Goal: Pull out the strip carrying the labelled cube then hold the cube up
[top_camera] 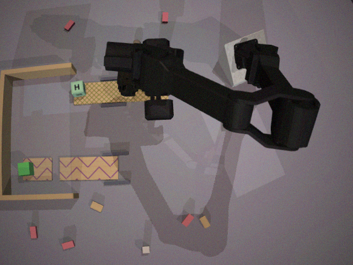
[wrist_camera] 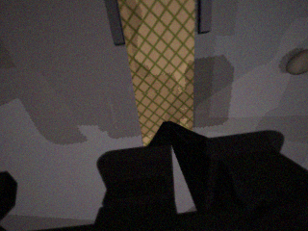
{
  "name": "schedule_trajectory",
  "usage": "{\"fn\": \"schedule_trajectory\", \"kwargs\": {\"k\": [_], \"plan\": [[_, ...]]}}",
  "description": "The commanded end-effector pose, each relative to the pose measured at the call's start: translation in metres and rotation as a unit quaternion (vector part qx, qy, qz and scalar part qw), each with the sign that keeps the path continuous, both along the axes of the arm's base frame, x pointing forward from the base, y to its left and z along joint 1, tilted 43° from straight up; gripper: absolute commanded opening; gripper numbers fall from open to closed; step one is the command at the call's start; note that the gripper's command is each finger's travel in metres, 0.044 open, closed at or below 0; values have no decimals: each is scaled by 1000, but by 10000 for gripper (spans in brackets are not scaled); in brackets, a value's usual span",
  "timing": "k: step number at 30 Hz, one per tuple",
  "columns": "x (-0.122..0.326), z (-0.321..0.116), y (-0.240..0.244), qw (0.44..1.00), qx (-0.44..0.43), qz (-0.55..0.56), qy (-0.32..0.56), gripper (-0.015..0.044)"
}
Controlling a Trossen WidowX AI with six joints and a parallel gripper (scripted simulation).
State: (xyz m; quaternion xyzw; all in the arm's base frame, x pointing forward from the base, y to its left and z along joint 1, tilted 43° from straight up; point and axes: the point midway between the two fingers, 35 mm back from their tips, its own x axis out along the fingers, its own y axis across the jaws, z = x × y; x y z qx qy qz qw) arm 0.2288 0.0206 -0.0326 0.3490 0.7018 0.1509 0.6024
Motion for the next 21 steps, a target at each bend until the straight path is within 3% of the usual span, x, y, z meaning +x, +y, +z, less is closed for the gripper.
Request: {"fn": "schedule_trajectory", "kwargs": {"k": [1, 21], "plan": [[-13, 0, 5, 1000, 1, 6, 9, 0], [-41, 6, 10, 1000, 1, 6, 9, 0]]}}
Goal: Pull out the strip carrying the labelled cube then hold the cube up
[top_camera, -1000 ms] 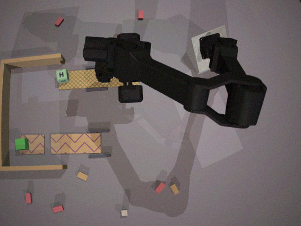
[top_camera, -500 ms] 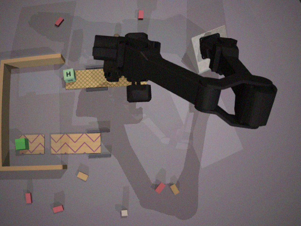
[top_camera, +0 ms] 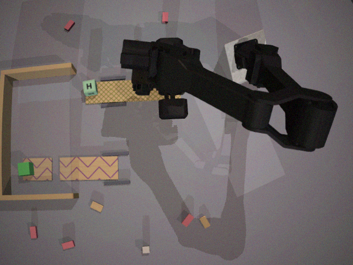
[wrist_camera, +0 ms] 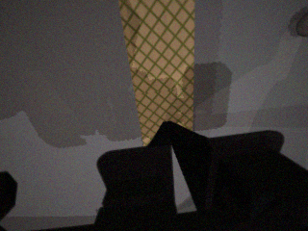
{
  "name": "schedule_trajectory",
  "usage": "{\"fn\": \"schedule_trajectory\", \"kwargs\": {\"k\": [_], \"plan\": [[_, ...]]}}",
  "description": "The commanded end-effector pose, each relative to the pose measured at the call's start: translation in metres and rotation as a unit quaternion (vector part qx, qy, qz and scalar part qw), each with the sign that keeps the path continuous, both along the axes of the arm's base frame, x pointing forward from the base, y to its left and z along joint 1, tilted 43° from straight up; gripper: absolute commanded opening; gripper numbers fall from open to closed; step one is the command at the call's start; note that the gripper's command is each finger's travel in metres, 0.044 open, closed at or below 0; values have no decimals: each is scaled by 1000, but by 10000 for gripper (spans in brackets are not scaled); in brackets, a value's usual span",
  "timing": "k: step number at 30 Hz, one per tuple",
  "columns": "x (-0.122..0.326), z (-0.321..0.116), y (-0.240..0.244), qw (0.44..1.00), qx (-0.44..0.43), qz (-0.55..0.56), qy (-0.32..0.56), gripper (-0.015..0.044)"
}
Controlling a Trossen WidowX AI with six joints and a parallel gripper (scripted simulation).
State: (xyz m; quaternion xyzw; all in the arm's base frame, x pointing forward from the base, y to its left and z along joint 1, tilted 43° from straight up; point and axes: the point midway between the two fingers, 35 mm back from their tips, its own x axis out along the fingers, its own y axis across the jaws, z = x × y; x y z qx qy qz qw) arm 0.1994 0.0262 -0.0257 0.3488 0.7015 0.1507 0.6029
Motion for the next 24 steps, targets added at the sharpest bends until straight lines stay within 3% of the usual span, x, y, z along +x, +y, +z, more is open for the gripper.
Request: {"fn": "schedule_trajectory", "kwargs": {"k": [1, 15, 24], "plan": [[-11, -1, 4, 1000, 2, 6, 10, 0], [-11, -1, 4, 1000, 2, 6, 10, 0], [-1, 31, -28, 1000, 1, 6, 10, 0]]}}
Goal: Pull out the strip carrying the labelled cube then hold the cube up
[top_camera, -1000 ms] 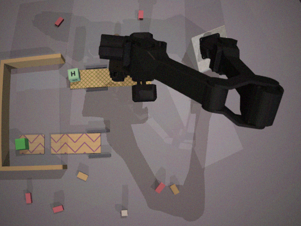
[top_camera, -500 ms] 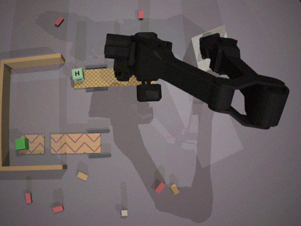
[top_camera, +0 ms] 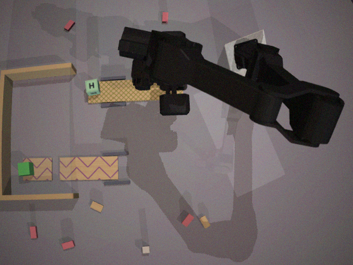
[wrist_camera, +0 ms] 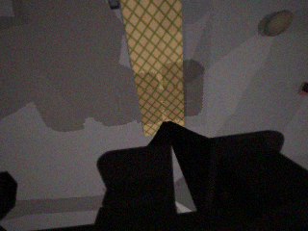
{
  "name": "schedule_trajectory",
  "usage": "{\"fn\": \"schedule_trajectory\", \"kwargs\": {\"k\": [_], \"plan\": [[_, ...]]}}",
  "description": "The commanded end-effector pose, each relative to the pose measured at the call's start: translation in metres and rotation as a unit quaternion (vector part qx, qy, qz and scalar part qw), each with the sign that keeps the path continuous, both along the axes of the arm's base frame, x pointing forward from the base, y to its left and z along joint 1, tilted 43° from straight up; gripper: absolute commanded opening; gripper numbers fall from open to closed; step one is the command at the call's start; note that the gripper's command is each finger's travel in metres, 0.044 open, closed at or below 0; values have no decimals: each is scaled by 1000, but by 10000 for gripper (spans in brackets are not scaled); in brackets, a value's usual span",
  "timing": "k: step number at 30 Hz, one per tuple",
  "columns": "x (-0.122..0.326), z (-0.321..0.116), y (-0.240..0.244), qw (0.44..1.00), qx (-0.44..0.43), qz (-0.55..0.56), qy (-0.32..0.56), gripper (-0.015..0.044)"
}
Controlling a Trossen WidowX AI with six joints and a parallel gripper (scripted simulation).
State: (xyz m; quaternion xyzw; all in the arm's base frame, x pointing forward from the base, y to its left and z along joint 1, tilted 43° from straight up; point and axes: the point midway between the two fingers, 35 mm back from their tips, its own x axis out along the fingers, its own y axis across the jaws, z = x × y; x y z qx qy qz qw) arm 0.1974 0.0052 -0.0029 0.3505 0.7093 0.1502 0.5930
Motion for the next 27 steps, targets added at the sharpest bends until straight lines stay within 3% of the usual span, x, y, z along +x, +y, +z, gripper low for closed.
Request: {"fn": "schedule_trajectory", "kwargs": {"k": [1, 2, 7, 19, 27], "plan": [[1, 9, -7, 1000, -2, 3, -2, 0], [1, 8, -7, 1000, -2, 3, -2, 0], [23, 1, -12, 998, 1, 51, -46, 131], [60, -3, -24, 997, 1, 52, -48, 440], [86, -7, -33, 997, 1, 52, -49, 440]]}}
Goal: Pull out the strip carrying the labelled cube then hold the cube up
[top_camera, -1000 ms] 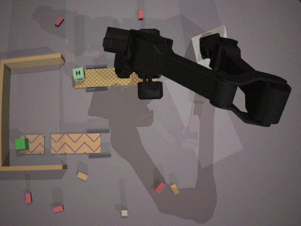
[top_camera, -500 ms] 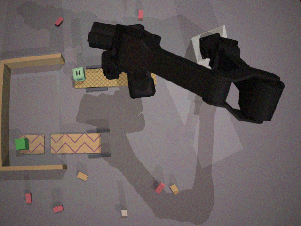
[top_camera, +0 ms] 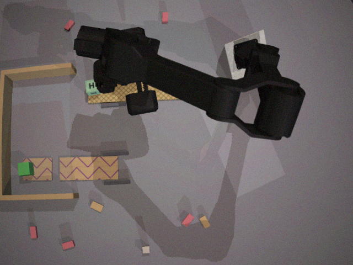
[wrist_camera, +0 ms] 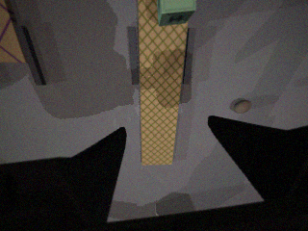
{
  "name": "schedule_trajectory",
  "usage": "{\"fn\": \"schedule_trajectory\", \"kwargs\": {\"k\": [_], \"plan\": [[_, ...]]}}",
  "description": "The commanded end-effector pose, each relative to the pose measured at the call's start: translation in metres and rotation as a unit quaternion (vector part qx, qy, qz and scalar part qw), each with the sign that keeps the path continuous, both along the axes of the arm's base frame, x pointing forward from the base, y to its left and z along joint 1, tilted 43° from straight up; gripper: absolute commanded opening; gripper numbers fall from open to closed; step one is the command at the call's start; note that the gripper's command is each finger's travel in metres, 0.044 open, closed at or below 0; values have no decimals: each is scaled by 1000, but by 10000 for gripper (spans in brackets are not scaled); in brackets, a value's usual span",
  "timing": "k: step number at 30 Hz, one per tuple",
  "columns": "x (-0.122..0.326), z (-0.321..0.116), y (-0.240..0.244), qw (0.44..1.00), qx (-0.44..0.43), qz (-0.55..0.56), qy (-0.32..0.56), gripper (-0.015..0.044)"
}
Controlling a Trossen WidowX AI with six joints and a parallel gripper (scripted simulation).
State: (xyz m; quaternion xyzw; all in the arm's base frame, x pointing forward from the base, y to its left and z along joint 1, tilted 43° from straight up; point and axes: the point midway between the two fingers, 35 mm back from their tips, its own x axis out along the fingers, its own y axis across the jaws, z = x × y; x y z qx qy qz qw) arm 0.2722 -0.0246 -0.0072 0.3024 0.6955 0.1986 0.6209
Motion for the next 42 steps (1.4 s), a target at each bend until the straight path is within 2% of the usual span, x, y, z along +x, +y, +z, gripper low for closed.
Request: {"fn": "schedule_trajectory", "kwargs": {"k": [1, 31, 38, 42], "plan": [[15, -3, -4, 1000, 3, -2, 3, 440], [109, -22, -34, 1000, 2, -2, 1, 440], [109, -29, -28, 1000, 2, -2, 1, 256], [109, -34, -24, 1000, 2, -2, 1, 250]]}}
